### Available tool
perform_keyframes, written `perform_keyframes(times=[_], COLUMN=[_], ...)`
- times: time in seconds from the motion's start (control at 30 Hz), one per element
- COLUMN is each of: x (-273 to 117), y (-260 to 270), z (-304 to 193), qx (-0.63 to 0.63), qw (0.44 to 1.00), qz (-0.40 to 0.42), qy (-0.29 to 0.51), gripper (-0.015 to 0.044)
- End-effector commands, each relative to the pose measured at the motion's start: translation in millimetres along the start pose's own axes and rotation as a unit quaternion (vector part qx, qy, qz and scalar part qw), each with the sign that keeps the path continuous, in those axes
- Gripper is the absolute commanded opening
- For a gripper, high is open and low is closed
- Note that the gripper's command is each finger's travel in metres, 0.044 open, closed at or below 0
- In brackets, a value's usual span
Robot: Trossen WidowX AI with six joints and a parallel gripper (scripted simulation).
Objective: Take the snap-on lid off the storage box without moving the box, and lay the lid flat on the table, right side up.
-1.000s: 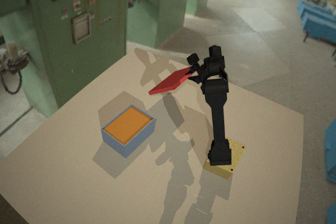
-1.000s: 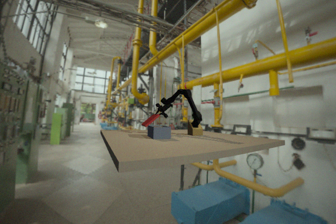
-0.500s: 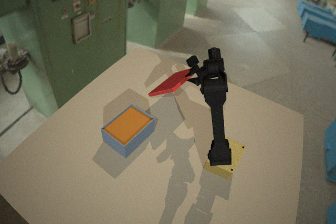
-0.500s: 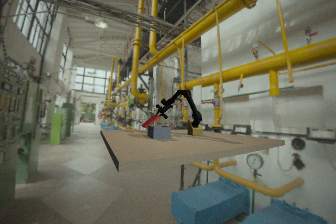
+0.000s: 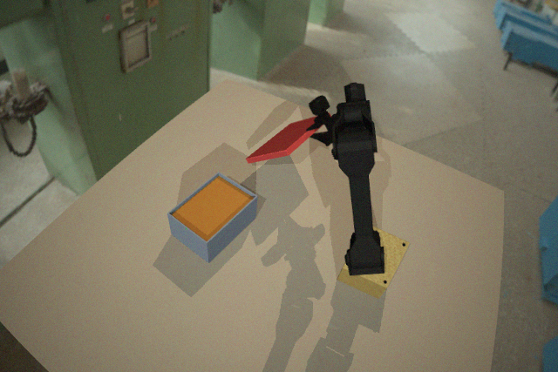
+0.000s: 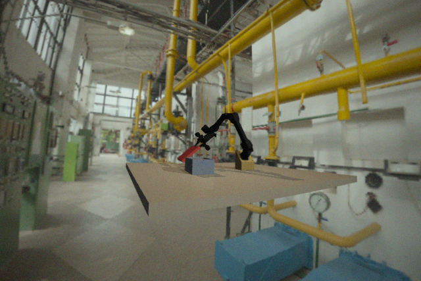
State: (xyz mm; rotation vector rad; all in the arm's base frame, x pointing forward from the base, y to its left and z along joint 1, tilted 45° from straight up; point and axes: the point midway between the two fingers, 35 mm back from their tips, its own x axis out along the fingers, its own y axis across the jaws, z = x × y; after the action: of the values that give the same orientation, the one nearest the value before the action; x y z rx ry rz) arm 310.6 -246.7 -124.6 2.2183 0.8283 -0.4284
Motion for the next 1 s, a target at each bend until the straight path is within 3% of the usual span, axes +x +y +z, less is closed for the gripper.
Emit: perform_keyframes(times=[0.0,0.97], x=[2,17], y=[-1,-19], z=[-1,-1], qx=[0.0,0.0], qw=[1.0,1.0], qz=[0.003,0.004], qy=[0.003,0.003], gripper=[0.0,0.0])
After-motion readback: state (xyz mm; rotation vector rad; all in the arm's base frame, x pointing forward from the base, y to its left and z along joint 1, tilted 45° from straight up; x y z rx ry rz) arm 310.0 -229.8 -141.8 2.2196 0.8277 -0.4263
